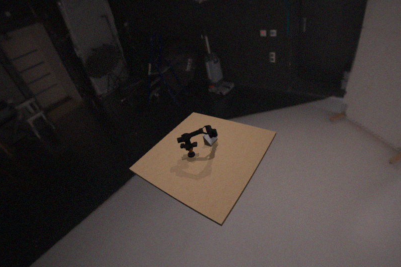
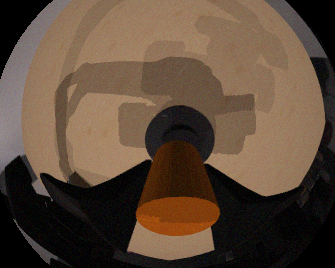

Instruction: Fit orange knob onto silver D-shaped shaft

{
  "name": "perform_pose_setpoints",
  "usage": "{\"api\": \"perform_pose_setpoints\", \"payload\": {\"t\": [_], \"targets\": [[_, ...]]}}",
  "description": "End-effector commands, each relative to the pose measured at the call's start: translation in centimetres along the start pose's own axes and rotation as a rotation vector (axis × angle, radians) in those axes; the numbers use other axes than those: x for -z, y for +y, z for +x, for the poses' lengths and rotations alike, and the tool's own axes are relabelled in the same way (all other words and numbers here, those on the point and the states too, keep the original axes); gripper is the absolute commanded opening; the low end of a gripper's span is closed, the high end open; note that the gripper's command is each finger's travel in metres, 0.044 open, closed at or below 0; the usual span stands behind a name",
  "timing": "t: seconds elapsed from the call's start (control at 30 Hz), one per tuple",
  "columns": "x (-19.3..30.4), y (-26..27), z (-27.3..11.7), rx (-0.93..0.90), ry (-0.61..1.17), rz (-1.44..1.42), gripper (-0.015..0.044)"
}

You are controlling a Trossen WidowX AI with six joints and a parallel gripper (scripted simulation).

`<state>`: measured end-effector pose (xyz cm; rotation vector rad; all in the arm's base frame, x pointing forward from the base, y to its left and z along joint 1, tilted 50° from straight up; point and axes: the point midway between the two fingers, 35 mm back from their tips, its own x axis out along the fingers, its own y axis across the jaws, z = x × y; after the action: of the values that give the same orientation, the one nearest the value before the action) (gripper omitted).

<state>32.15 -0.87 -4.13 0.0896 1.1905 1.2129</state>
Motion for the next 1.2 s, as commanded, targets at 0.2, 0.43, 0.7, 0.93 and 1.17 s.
{"api": "perform_pose_setpoints", "payload": {"t": [0.2, 0.43, 0.7, 0.93, 1.17], "targets": [[-0.38, -0.46, -0.41, 0.008, 0.0, -0.209, 0.0], [-0.58, -0.68, 0.01, 0.008, 0.0, -0.21, 0.0], [-0.57, -0.66, 0.12, 0.008, -0.001, -0.21, 0.0], [-0.56, -0.74, -0.23, 0.008, 0.0, -0.21, 0.0], [-0.47, -0.54, -0.42, 0.008, 0.0, -0.336, 0.0]]}}
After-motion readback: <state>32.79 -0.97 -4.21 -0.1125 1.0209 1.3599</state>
